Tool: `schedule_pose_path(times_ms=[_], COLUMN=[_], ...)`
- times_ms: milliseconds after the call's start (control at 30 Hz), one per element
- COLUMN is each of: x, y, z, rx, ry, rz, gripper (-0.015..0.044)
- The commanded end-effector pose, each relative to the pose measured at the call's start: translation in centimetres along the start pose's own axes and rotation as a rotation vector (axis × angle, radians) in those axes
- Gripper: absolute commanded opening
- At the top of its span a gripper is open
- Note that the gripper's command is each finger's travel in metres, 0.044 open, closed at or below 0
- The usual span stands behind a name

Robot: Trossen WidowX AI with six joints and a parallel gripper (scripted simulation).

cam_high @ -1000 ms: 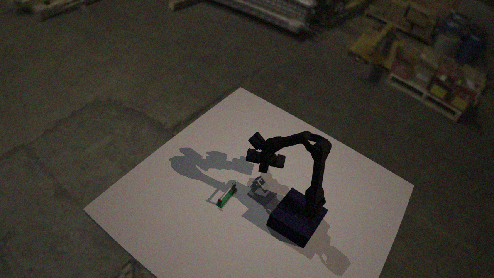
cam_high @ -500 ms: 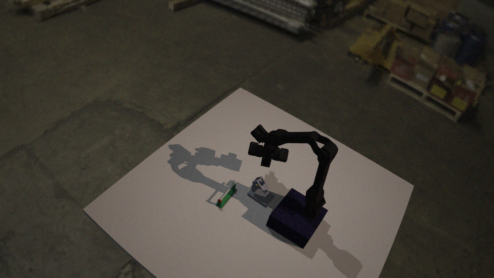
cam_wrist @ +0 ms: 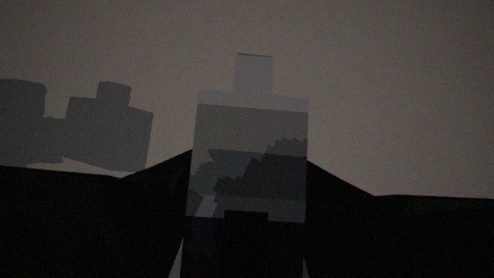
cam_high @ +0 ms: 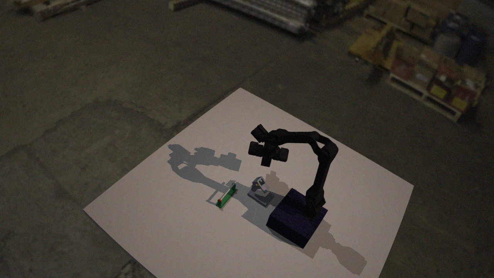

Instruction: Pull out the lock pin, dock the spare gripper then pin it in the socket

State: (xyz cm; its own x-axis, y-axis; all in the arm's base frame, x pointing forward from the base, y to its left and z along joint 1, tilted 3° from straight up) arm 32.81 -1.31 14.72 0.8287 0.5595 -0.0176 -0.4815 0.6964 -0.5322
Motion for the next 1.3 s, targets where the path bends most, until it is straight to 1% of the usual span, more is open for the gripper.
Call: schedule_pose_path(times_ms=[0,1267], x=[0.0,-1.0], y=[0.0,4.6], z=[0.0,4.4], rx=[0.002,0.43], ry=[0.001,0.008], rz=[0.003,0.685], gripper=[0.0,0.0])
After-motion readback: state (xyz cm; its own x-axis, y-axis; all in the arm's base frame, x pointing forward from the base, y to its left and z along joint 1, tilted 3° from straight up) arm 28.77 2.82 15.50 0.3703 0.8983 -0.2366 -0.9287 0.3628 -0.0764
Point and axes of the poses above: the point midway between the two fingers, 35 mm back from their tips, its own z axis back along the fingers, its own x axis across the jaws, y = z × x, the point moved 8 cm from there along z, back along the fingers, and after that the axes turned 2 degrees about -z, right-handed, at the moved point
